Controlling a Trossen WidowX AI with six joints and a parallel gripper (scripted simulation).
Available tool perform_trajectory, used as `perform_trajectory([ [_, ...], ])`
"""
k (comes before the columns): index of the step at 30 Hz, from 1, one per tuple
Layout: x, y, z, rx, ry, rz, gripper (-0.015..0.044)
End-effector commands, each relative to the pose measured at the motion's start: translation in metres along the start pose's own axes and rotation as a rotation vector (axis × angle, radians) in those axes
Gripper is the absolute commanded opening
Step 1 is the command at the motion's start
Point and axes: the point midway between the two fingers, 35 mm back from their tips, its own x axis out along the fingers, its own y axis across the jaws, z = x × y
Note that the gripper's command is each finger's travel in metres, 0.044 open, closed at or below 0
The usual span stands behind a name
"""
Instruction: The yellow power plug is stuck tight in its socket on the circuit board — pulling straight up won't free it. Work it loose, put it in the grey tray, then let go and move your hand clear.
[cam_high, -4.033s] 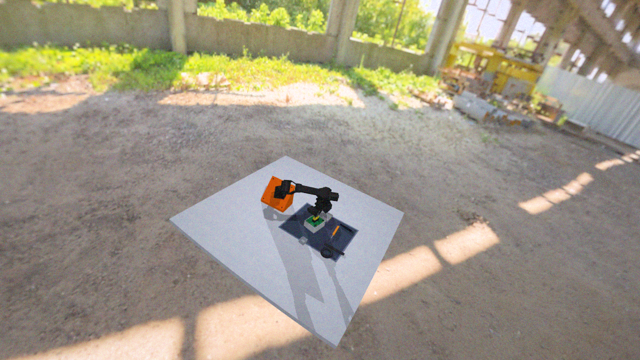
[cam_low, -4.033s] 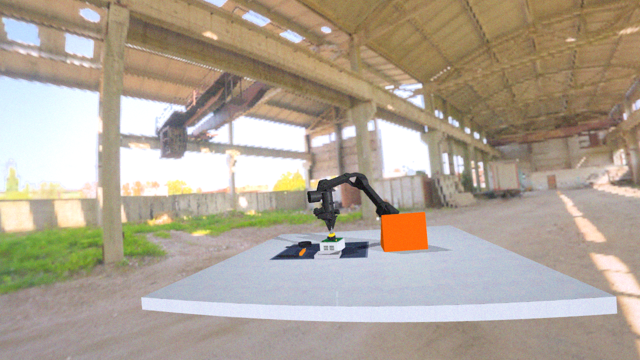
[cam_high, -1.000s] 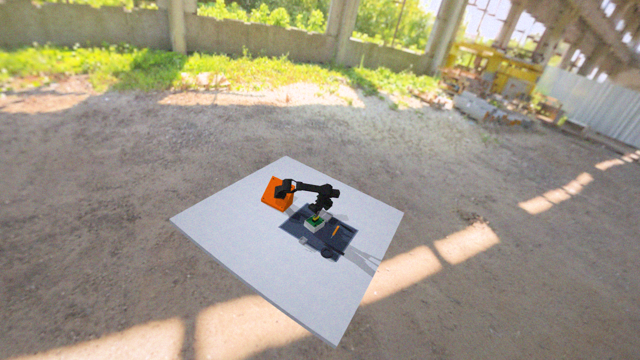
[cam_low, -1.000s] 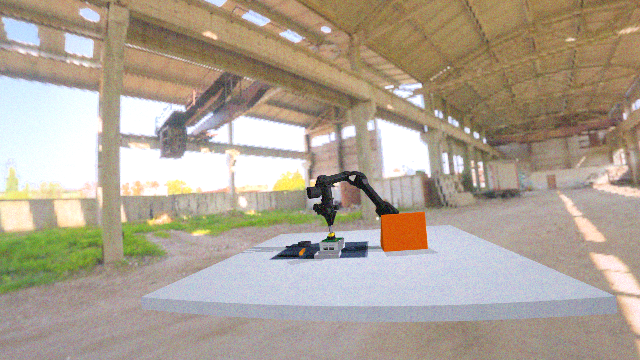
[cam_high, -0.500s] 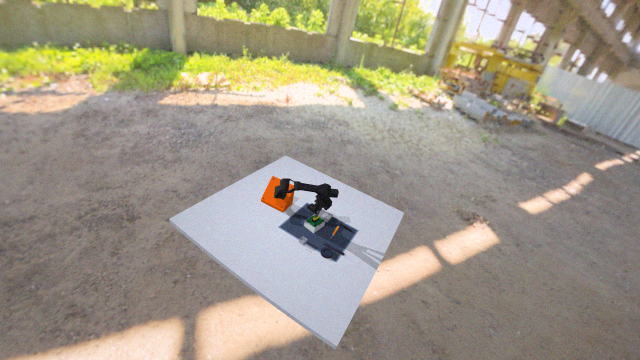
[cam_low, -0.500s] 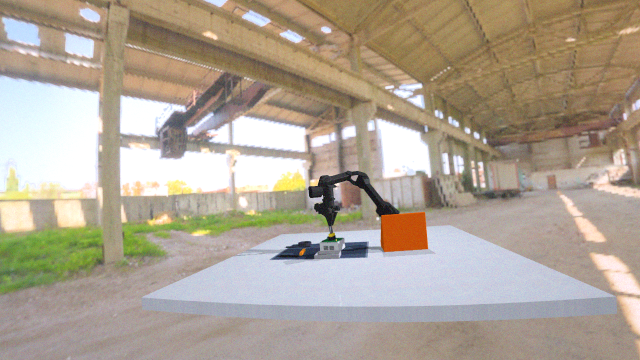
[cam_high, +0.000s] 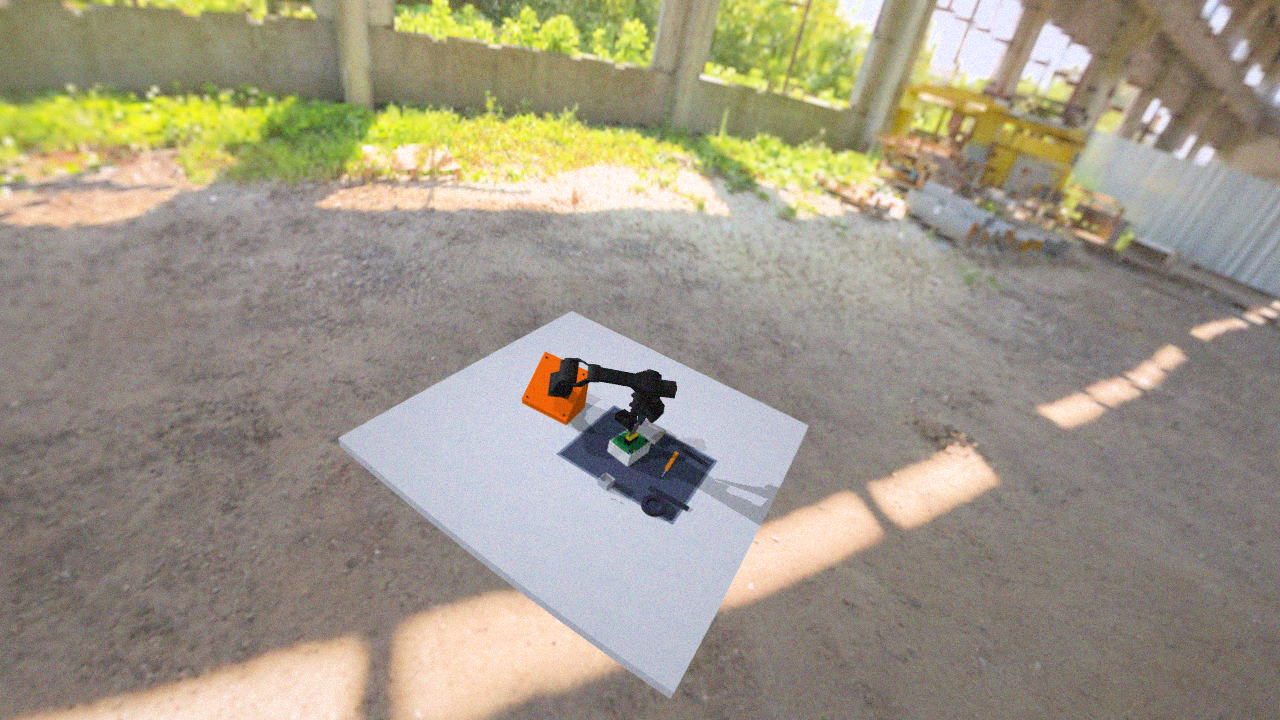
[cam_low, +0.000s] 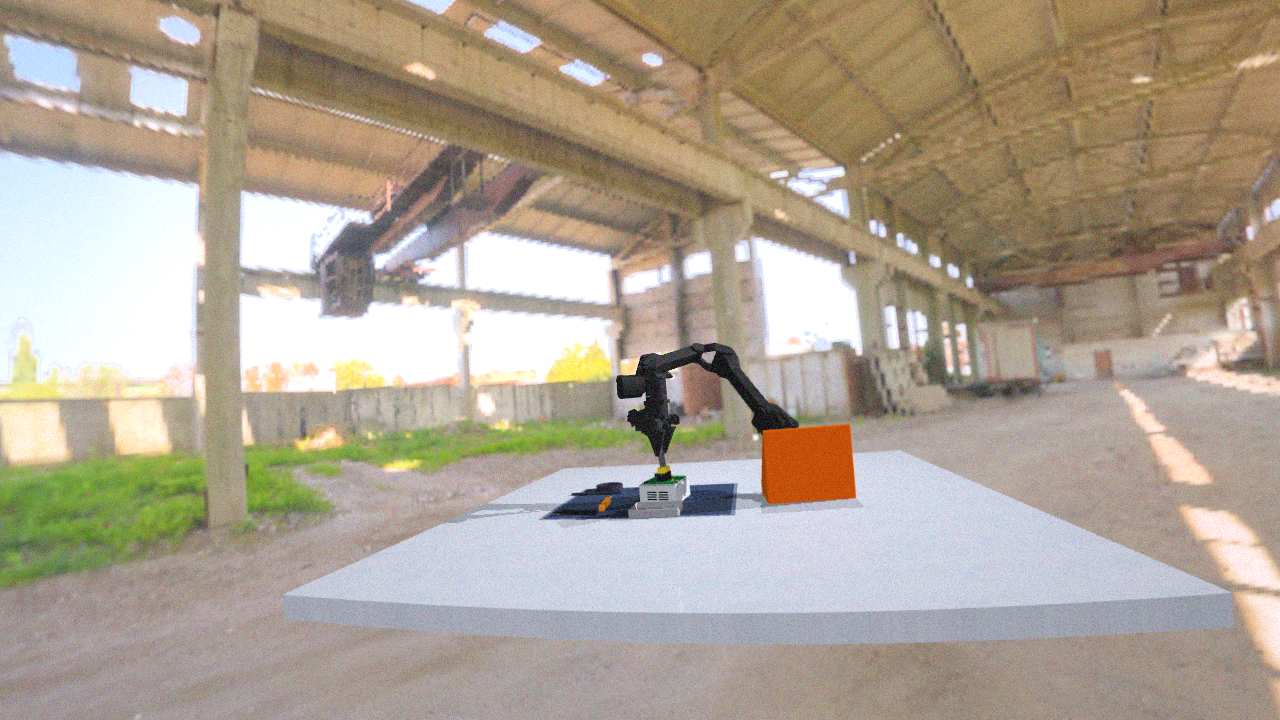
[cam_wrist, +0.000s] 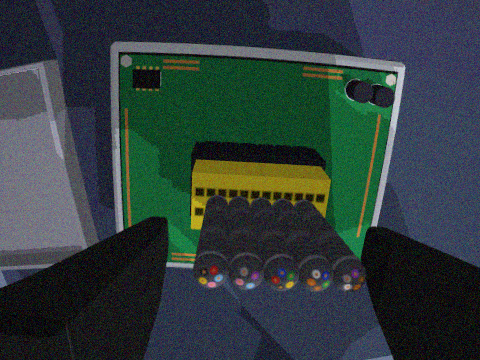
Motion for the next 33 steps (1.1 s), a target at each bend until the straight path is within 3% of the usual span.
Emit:
perform_trajectory([
  [1, 0.0068, -0.0008, -0.0005, -0.002, 0.0, -0.003, 0.0249],
  [9, 0.014, -0.0008, -0.0004, -0.002, -0.001, -0.003, 0.0249],
  [19, 0.014, -0.0008, -0.0004, -0.002, -0.001, -0.003, 0.0],
  [33, 0.0041, -0.0005, -0.0005, -0.002, 0.0, -0.006, 0.0],
])
